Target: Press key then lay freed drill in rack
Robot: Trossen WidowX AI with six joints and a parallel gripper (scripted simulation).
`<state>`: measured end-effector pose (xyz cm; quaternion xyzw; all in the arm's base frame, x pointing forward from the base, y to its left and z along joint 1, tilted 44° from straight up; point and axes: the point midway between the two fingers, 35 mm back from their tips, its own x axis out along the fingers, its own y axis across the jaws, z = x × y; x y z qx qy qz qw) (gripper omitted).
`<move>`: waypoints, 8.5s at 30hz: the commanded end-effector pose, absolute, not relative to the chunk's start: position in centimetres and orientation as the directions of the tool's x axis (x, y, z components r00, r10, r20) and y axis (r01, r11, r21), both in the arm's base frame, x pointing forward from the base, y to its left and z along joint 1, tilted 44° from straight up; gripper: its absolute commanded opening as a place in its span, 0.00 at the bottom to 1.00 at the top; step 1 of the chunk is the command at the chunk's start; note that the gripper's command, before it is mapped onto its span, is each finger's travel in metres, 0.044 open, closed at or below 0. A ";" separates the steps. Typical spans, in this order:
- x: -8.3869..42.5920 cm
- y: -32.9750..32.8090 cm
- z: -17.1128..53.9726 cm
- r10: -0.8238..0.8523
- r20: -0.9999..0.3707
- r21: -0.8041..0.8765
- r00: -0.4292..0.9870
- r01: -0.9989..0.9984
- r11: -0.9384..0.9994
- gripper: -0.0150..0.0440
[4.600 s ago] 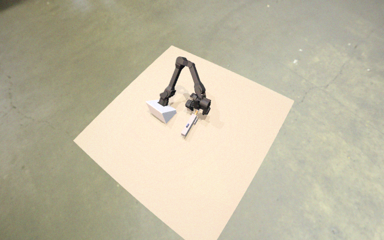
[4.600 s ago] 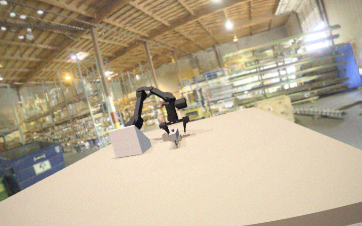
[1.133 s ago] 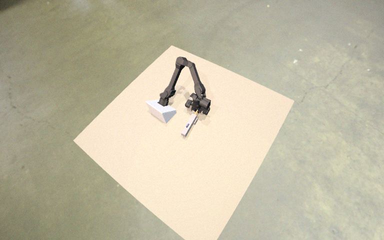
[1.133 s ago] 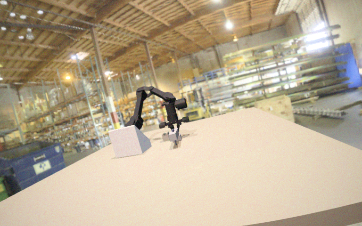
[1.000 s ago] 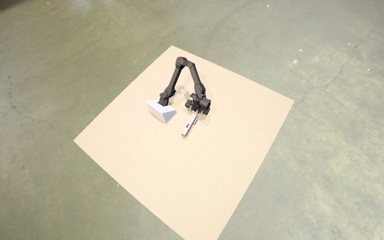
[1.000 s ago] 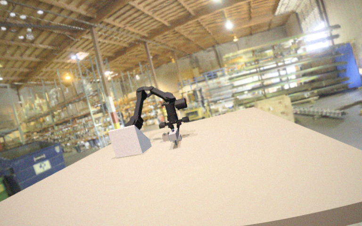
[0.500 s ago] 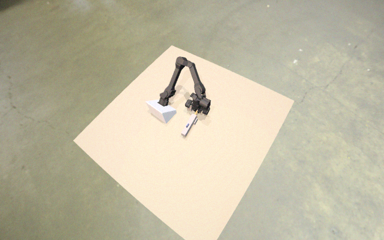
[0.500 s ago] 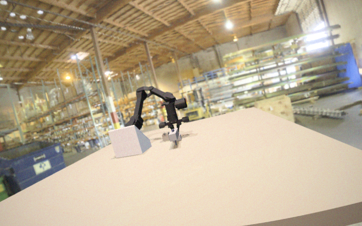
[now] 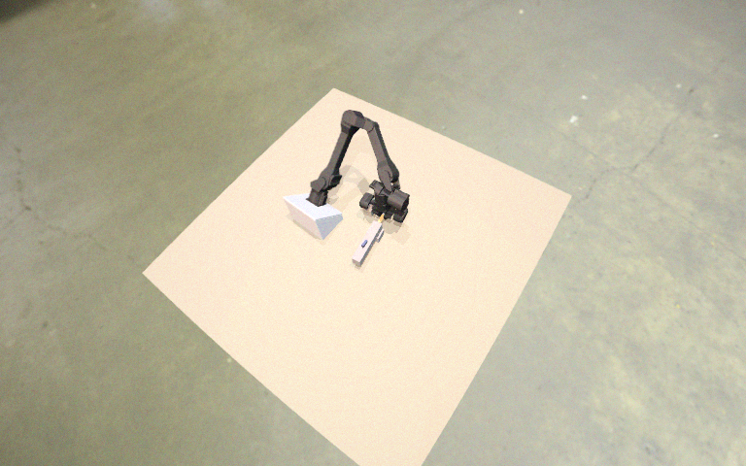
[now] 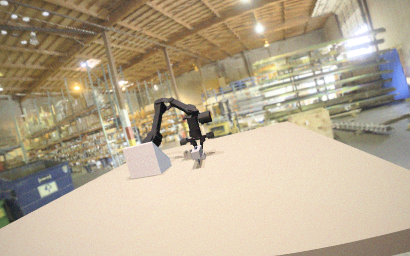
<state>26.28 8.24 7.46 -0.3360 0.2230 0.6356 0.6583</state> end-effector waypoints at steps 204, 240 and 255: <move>20.5 10.2 14.0 0.684 -0.724 -0.161 0.095 -0.986 -0.033 0.25; 17.7 12.2 12.8 0.685 -0.722 -0.160 0.094 -0.987 -0.033 0.25; 17.8 13.3 11.7 0.686 -0.722 -0.160 0.094 -0.987 -0.033 0.25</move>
